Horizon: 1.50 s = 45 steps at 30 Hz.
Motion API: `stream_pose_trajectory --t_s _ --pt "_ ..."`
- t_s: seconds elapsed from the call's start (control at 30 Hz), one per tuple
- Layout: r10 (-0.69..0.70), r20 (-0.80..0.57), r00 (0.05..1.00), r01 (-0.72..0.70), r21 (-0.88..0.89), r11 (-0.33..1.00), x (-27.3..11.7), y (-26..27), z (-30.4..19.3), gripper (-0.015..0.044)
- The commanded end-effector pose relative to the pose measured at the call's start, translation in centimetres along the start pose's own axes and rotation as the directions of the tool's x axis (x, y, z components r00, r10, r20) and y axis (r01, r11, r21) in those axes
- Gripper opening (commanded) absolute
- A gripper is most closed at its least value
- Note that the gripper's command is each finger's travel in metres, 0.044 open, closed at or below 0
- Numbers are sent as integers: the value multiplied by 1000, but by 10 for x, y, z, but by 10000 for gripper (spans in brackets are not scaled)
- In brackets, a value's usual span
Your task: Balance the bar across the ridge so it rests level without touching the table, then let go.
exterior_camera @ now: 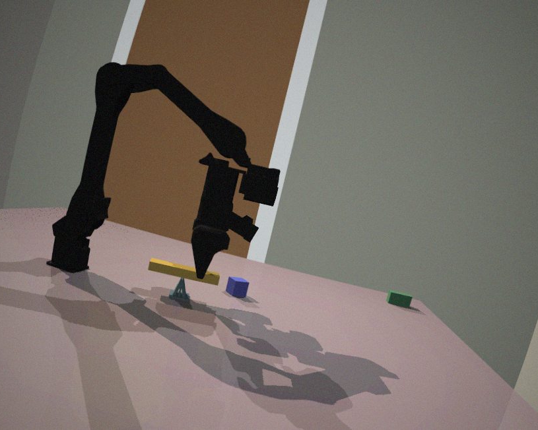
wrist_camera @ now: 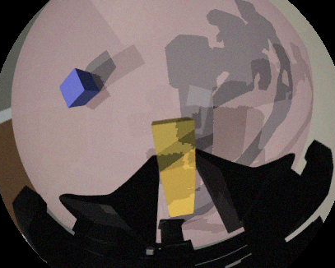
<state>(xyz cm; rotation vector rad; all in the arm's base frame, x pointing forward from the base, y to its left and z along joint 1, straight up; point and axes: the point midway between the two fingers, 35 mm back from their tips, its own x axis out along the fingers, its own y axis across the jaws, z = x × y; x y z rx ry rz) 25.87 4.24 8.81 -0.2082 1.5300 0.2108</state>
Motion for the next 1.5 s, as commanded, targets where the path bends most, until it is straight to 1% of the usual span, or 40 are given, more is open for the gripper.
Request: stream_pose_trajectory --t_s 0.0,0.33,0.37,0.73,1.03,1.07,1.17,1.2,1.4,1.47 --pt "0 0 1000 0 0 1000 0 0 0 171" --pt "0 0 1000 0 0 1000 0 0 0 173" --pt "0 0 1000 0 0 1000 0 0 0 185" --pt "0 0 1000 0 0 1000 0 0 0 185" --pt "0 0 1000 0 0 1000 0 0 0 421" --pt "0 0 1000 0 0 1000 0 0 0 440" --pt "0 0 1000 0 0 1000 -2 0 0 440" --pt "0 0 1000 0 0 1000 -8 0 2 440" --pt "0 0 1000 0 0 1000 -82 0 3 440" --pt "1 0 1000 -1 0 1000 -98 0 1 440"
